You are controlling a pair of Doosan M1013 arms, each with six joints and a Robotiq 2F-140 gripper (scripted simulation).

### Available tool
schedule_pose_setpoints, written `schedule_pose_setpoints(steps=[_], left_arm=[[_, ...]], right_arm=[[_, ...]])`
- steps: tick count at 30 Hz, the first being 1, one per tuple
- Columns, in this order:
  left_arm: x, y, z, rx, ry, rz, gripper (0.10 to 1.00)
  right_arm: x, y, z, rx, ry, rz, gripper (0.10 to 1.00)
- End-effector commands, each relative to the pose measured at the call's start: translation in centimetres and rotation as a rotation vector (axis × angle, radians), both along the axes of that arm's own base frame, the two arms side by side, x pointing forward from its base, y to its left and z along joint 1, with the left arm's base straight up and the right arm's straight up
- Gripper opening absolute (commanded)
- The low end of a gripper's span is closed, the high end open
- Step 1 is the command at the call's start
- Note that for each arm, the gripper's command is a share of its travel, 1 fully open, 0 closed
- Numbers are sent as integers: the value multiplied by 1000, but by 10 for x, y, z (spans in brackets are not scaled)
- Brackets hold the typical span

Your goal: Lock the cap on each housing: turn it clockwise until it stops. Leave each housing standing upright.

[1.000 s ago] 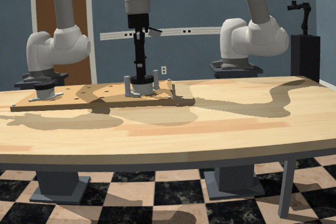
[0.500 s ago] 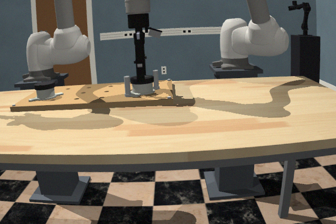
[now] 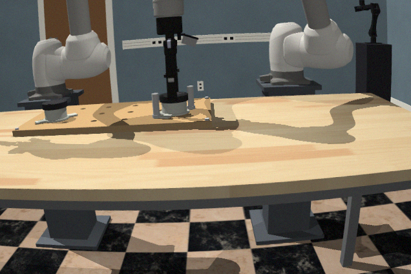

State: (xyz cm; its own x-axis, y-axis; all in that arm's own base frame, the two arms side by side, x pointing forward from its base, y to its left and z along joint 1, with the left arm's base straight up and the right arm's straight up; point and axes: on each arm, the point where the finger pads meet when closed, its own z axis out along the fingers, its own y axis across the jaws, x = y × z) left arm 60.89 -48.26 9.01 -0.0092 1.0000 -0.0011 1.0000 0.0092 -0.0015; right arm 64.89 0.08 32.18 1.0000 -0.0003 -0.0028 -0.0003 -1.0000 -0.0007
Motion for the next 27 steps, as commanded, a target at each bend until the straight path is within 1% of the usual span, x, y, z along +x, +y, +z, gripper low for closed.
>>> schedule_pose_setpoints(steps=[1,4,10,14,23,27], left_arm=[[0,0,1,-1,-1,0,730],[0,0,1,-1,-1,0,730],[0,0,10,0,-1,0,730],[0,0,10,0,-1,0,730],[0,0,54,-1,-2,0,730],[0,0,70,1,1,0,730]], right_arm=[[0,0,1,0,-1,0,1000],[0,0,1,0,-1,0,1000],[0,0,1,0,-1,0,1000],[0,0,1,0,-1,0,1000],[0,0,1,0,-1,0,1000],[0,0,1,0,-1,0,1000]])
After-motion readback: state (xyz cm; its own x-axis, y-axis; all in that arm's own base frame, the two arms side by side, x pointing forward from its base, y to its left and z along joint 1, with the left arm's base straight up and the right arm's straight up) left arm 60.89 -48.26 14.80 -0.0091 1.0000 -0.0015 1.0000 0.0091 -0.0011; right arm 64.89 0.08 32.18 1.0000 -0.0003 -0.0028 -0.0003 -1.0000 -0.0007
